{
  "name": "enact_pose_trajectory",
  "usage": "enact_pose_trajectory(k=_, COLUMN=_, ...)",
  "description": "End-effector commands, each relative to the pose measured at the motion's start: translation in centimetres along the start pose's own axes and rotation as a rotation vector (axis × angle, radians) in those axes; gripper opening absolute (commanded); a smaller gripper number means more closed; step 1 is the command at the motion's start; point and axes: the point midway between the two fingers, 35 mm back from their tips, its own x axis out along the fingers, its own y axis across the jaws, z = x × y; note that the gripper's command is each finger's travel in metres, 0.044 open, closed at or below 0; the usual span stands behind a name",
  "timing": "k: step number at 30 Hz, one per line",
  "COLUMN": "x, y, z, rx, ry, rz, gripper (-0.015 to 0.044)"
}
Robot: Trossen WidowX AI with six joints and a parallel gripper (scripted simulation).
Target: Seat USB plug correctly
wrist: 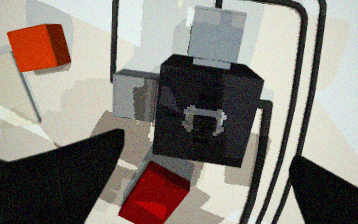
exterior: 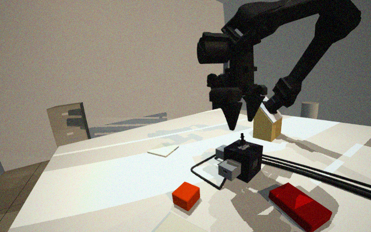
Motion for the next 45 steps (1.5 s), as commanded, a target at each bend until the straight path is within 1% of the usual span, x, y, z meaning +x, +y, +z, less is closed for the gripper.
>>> enact_pose_trajectory(k=1, x=0.4, y=0.0, z=-0.1, rx=0.005, ry=0.006, rz=0.0, gripper=0.044)
enact_pose_trajectory(k=29, x=2.9, y=-0.1, z=-0.1, rx=0.005, ry=0.006, rz=0.0, gripper=0.044)
enact_pose_trajectory(k=45, x=2.7, y=0.0, z=-0.1, rx=0.001, ry=0.002, rz=0.001, gripper=0.002)
